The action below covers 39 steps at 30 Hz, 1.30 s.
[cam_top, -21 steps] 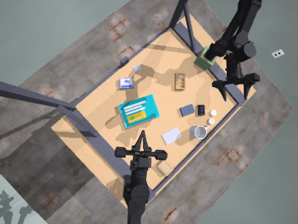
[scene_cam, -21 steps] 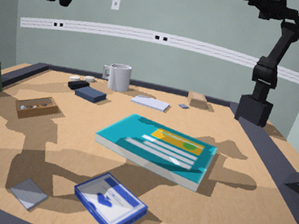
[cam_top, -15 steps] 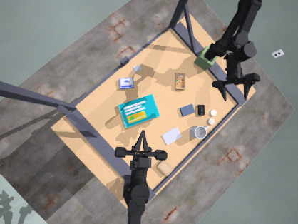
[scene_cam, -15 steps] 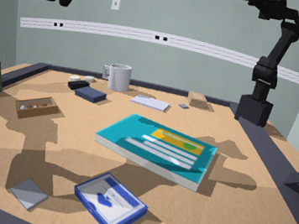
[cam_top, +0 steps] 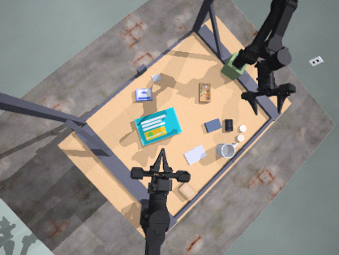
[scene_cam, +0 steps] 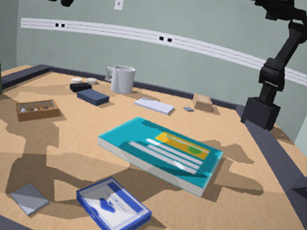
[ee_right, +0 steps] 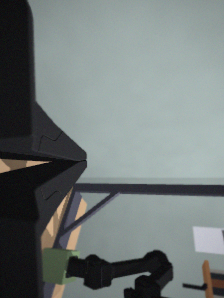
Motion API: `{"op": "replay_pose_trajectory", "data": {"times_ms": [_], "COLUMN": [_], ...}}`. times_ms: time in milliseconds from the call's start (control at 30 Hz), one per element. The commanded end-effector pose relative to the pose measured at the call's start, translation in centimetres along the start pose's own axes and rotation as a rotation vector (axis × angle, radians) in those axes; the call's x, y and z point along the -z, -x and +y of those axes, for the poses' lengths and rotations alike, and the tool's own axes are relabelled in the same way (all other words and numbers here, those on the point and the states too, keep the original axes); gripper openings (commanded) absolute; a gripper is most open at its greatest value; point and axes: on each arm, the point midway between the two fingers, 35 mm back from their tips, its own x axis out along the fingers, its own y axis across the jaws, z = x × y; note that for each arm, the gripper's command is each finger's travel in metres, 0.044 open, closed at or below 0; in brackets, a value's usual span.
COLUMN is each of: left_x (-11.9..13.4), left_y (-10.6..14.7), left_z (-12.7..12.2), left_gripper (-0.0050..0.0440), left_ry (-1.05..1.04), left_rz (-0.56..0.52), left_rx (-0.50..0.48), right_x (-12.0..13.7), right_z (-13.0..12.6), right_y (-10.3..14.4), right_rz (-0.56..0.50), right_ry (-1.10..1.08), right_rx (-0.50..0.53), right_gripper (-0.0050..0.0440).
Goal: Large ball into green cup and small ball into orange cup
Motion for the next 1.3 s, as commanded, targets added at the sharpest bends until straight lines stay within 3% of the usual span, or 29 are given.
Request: {"op": "replay_pose_trajectory", "data": {"times_ms": [0,433,567,900,967,1100,1133,1267], "left_x": [0.4,0.4,1.2,2.0,2.0,1.9,1.7,1.2], "left_y": [0.1,0.1,-0.9,-0.8,-0.8,-0.1,0.6,2.5], "left_z": [-0.7,-0.7,2.7,13.3,13.3,15.9,17.8,21.7], "left_gripper": [0.04,0.04,0.04,0.04,0.04,0.04,0.04,0.04], "left_ry": [0.006,0.006,-0.148,-0.654,-0.654,-0.773,-0.848,-1.032], "left_rz": [0.009,0.009,0.025,0.14,0.14,0.189,0.226,0.329], "left_rx": [0.015,0.015,-0.129,-0.554,-0.554,-0.66,-0.737,-0.893], "right_x": [-0.8,-0.8,-0.8,-0.8,-0.8,-0.8,-0.8,-0.8], "right_z": [0.0,0.0,0.0,0.0,0.0,0.0,0.0,0.0], "right_y": [0.1,0.1,0.1,0.1,0.1,0.1,0.1,0.1], "right_rz": [-0.019,-0.019,-0.019,-0.019,-0.019,-0.019,-0.019,-0.019], "right_ry": [0.0,0.0,0.0,0.0,0.0,0.0,0.0,0.0], "right_rx": [0.0,0.0,0.0,0.0,0.0,0.0,0.0,0.0], "right_gripper": [-0.0001,-0.002,-0.005,-0.005,-0.005,-0.005,-0.005,-0.005]}}
